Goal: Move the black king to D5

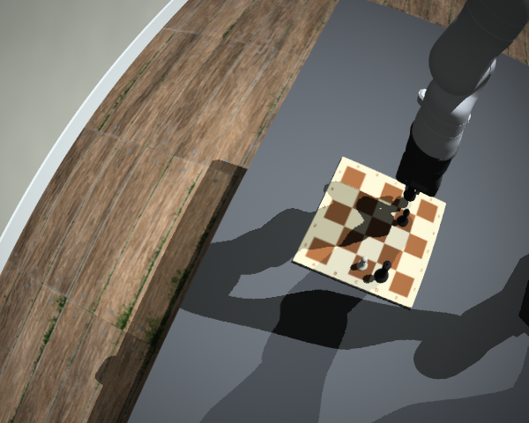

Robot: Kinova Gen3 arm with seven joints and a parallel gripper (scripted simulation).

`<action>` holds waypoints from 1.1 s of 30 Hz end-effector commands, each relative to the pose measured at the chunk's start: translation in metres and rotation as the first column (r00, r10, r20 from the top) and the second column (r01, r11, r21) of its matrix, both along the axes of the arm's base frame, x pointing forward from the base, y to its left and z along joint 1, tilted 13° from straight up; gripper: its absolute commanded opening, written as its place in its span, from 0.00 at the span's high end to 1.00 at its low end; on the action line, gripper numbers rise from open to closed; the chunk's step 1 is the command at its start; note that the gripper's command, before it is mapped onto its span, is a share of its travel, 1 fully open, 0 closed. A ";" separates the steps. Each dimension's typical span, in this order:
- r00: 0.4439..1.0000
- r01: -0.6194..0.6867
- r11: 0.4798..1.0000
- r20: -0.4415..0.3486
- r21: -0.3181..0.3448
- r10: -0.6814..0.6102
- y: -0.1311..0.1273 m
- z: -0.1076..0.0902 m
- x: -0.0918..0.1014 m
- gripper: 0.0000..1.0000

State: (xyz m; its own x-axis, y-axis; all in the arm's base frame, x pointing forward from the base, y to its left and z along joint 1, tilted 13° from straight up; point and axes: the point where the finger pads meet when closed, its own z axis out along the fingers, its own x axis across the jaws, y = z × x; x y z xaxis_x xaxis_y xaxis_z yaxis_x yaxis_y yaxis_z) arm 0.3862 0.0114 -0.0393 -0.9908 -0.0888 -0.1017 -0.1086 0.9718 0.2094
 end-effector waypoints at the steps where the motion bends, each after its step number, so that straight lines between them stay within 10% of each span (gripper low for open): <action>1: 1.000 -0.002 1.000 -0.013 0.003 0.002 0.003 -0.009 -0.004 1.00; 33: 1.000 -0.002 1.000 -0.013 0.003 0.002 0.004 -0.015 -0.004 1.00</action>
State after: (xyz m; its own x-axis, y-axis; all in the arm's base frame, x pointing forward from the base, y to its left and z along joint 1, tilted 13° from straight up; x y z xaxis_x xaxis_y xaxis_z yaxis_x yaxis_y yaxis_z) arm 0.3821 0.0156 -0.0546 -0.9920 -0.0911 -0.0874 -0.1080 0.9708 0.2143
